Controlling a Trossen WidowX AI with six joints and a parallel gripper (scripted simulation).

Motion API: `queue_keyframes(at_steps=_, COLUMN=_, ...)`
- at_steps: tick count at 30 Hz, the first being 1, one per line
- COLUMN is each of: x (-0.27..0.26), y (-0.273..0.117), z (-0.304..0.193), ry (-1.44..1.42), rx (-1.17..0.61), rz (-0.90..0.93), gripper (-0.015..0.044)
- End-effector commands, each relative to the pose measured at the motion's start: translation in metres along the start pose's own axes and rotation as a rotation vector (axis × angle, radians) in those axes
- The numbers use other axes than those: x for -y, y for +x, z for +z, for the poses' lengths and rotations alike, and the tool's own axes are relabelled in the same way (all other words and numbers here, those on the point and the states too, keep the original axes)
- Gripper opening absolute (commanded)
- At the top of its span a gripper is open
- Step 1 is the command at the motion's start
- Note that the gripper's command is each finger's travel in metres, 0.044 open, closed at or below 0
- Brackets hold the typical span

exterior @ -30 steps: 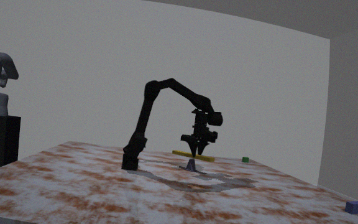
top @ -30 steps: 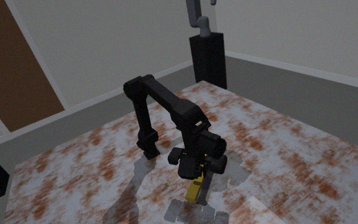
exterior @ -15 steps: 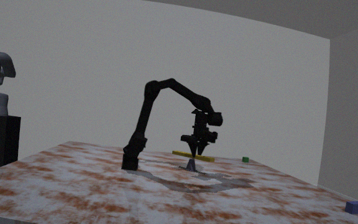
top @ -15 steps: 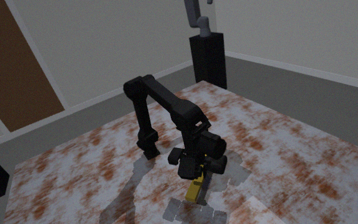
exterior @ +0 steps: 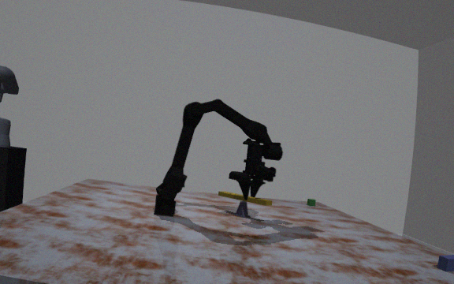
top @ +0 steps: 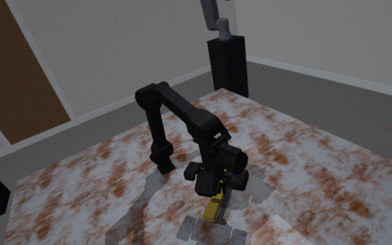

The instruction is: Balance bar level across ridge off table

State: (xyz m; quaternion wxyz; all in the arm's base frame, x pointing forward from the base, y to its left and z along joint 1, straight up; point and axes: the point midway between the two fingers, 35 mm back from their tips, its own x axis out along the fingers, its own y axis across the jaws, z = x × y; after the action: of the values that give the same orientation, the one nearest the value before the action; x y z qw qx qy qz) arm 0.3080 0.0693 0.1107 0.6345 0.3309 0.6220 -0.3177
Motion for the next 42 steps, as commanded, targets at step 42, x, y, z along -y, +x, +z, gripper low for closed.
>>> queue_keyframes(at_steps=42, x=-0.0001, y=0.0039, z=0.0005, ry=0.002, rx=0.003, rz=0.0, gripper=0.0)
